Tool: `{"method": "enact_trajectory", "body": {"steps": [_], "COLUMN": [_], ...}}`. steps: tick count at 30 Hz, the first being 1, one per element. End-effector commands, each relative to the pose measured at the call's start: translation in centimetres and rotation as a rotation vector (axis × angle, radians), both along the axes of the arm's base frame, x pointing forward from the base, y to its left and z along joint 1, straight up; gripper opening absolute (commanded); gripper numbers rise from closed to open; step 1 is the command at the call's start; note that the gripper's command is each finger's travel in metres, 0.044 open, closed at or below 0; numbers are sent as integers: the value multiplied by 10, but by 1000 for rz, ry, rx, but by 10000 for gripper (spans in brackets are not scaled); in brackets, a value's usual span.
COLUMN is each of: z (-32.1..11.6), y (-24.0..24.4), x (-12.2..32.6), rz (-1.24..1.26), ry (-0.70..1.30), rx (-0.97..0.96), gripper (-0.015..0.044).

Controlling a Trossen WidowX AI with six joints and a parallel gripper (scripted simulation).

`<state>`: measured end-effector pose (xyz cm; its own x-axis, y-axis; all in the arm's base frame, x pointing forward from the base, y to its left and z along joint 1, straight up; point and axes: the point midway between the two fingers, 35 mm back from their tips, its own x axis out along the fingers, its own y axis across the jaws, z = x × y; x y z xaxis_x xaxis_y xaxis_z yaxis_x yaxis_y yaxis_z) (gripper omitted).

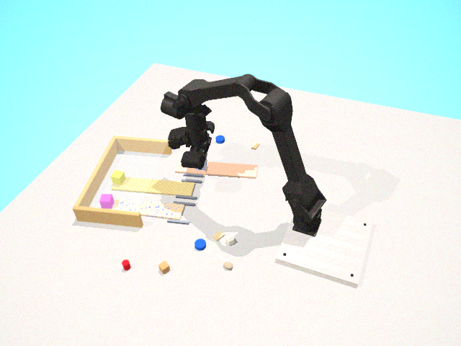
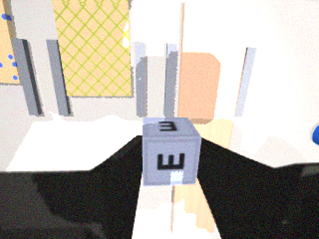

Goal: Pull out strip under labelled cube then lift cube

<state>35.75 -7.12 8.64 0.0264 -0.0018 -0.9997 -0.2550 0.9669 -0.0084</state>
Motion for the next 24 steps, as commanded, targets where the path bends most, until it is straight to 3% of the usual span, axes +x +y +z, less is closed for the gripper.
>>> {"method": "enact_trajectory", "body": {"steps": [1,17,24], "z": [1,-3,28], "y": [2,12,12], "x": [-12,-60,-61], "rz": [-6,-6,-6], "ry": [-4,1,0], "rx": [-3,-3,-3], "gripper": [0,0,0]}}
